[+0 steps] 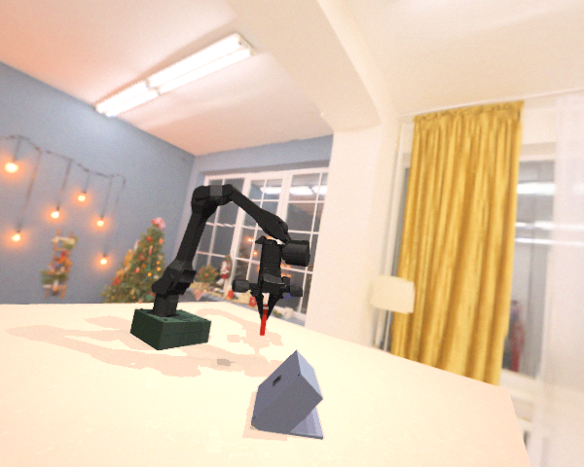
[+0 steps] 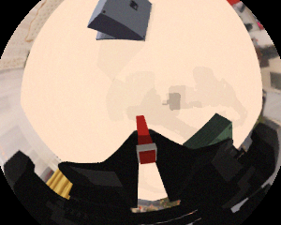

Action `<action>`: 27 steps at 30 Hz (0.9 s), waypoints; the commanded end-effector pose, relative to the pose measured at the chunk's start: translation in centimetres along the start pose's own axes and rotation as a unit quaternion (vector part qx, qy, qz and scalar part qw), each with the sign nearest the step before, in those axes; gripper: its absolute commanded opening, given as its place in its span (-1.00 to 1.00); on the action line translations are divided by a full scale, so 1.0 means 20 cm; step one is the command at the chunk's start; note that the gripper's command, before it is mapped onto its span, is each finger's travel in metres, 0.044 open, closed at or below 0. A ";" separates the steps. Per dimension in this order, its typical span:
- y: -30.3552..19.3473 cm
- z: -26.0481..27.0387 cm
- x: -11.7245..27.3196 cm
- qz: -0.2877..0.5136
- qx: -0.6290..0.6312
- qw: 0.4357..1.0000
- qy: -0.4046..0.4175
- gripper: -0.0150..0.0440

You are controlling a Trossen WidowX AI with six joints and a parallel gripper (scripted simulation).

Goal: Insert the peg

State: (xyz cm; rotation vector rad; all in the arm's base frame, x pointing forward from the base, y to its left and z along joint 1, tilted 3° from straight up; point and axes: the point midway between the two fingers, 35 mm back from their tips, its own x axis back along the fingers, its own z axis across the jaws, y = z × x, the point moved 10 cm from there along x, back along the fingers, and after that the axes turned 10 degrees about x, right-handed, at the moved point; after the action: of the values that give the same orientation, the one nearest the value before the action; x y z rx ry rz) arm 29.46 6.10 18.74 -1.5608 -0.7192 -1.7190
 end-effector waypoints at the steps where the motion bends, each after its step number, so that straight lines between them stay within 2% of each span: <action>1: 0.02 -0.01 -0.01 0.004 -0.024 1.000 0.011 -0.49; 27: 0.17 -0.12 -0.03 0.022 -0.156 0.985 0.065 -0.49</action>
State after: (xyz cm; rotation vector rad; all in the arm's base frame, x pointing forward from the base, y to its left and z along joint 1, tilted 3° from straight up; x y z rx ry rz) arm 30.60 2.65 17.83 -1.6300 -0.4071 -1.9254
